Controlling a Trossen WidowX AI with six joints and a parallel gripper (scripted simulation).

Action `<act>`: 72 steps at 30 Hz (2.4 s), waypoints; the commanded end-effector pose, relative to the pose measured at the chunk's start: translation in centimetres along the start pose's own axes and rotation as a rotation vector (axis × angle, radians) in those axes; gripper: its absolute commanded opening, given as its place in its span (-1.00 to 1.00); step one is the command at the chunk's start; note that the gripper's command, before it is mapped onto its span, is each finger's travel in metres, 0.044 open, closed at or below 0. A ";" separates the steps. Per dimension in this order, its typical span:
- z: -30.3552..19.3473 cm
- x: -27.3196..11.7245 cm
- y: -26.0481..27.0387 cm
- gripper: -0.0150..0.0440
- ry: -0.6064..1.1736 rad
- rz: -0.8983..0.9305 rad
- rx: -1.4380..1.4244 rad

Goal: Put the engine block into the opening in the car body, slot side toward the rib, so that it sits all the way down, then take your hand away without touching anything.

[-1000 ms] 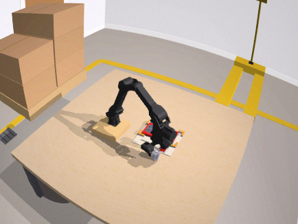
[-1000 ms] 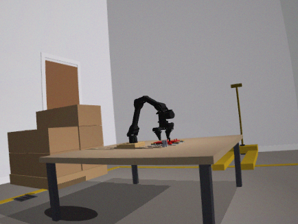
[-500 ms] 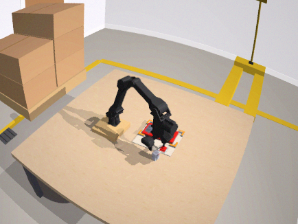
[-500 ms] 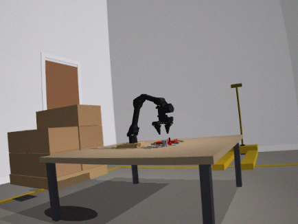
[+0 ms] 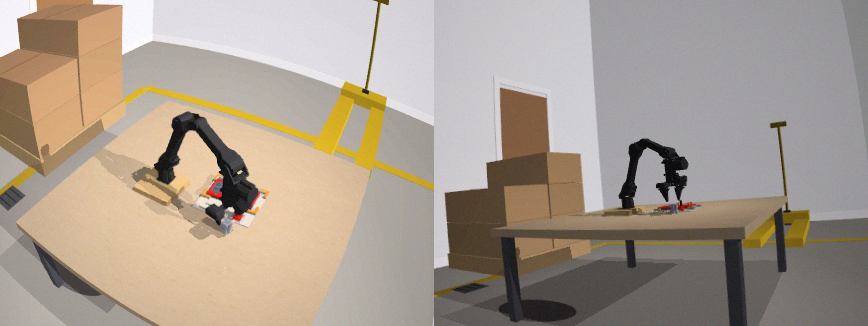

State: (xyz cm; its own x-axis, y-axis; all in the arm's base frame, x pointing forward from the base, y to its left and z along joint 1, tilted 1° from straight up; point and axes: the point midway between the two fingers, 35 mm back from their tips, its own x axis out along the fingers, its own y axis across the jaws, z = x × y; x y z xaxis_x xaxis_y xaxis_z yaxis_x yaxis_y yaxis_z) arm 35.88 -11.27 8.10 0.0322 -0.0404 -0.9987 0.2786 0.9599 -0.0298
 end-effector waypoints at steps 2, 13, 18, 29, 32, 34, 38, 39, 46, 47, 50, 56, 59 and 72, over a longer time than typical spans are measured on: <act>-0.1 0.9 0.1 1.00 0.004 0.004 -0.002; 0.0 2.7 0.1 1.00 0.005 0.005 0.000; -0.1 3.4 0.1 1.00 0.005 0.005 0.001; -0.1 5.1 0.1 1.00 0.004 0.004 -0.001; -0.1 5.4 0.1 1.00 0.004 0.004 -0.001; -0.1 5.4 0.1 0.91 0.004 0.004 -0.001; -0.1 5.4 0.1 0.56 0.004 0.004 -0.001; -0.1 5.4 0.1 0.47 0.004 0.004 -0.001; -0.1 5.4 0.1 -0.02 0.004 0.004 -0.001; -0.1 5.4 0.1 -0.05 0.004 0.004 -0.001; -0.1 5.4 0.1 -0.11 0.004 0.004 -0.001; 0.0 4.7 0.1 -0.49 0.004 0.004 -0.001; 0.2 3.7 0.1 -0.49 0.004 0.004 -0.001; 0.7 -0.4 0.1 -0.49 0.000 0.004 -0.005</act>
State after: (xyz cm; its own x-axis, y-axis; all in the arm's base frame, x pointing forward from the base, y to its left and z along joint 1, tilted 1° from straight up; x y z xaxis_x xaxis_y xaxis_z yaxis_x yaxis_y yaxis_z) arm 36.30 -11.39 7.20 0.0190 -0.0351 -0.9992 0.2785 0.9600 -0.0284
